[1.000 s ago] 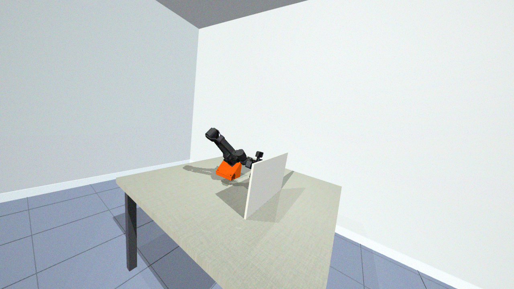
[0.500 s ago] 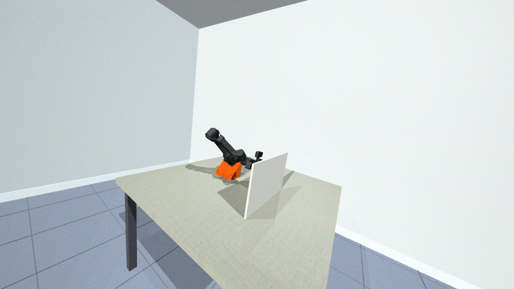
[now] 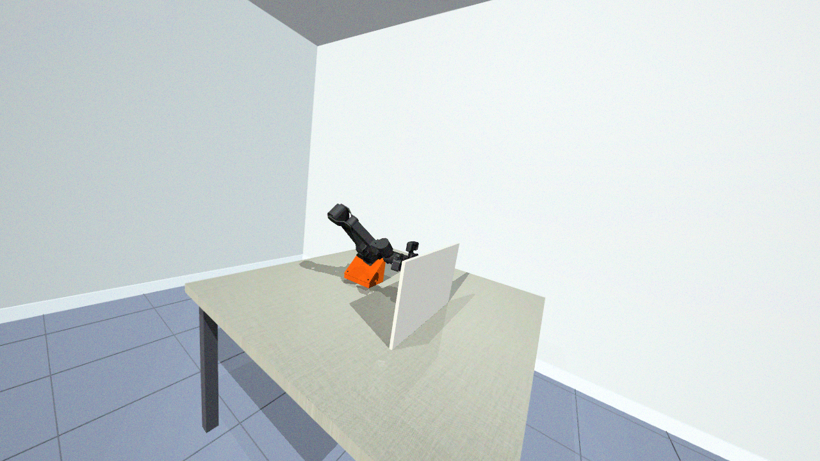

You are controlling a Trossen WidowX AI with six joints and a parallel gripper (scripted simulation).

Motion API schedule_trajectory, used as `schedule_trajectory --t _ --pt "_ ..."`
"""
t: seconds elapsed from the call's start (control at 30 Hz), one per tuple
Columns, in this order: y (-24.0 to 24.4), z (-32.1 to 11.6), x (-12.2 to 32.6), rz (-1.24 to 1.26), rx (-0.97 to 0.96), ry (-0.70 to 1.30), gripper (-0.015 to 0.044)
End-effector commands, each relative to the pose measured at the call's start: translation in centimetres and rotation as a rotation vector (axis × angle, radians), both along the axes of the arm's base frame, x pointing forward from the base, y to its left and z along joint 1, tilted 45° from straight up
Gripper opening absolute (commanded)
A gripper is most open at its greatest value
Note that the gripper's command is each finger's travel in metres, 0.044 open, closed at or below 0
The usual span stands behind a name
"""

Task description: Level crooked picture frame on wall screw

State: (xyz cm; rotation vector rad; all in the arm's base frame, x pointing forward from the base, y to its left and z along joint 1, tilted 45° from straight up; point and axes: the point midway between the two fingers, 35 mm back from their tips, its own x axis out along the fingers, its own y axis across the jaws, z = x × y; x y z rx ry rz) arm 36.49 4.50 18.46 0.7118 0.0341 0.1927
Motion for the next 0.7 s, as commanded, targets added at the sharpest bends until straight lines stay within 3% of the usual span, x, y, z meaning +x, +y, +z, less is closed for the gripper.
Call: schedule_trajectory --t 0.0,0.47,0.67 --pt "-0.04 -0.02 0.01 0.001 0.025 0.005 0.0000" --pt "-0.07 -0.03 0.01 0.003 0.092 0.018 0.0000" --pt "-0.04 0.00 0.00 0.003 0.078 0.015 0.0158"
